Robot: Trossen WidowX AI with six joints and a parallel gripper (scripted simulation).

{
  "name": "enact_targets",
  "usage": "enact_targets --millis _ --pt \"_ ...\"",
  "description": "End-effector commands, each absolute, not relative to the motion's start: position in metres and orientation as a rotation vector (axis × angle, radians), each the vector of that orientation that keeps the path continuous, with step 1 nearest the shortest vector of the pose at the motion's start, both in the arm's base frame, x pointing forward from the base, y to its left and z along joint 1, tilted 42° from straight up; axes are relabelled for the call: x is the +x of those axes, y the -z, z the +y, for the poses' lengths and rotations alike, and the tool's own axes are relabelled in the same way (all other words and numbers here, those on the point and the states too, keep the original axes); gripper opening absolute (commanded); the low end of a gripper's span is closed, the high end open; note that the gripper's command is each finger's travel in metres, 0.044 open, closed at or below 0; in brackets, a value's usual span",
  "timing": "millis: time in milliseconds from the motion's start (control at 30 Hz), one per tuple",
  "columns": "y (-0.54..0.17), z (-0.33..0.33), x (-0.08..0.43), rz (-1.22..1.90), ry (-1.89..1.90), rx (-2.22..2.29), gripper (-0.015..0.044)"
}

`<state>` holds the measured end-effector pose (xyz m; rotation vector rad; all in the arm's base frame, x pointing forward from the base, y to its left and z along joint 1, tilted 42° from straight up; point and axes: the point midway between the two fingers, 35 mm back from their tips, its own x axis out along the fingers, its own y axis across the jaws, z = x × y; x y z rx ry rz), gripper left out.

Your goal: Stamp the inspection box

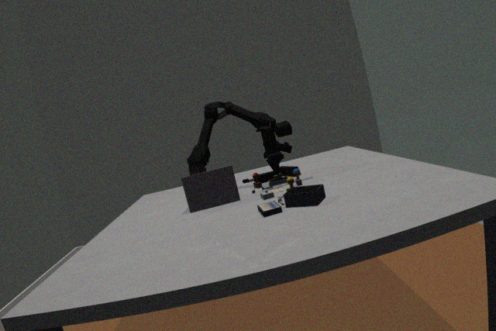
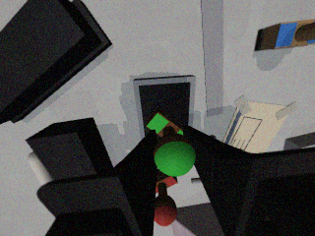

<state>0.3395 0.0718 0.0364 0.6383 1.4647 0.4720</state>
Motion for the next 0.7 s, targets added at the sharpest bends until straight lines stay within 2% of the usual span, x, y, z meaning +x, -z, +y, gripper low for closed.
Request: enact_targets --millis 0,667 --pt "-0.0355 0.0728 0.3395 1.466 -0.473 0.645 0.0000" --pt "-0.0336 0.0745 0.3397 1.466 -0.473 0.645 0.0000"
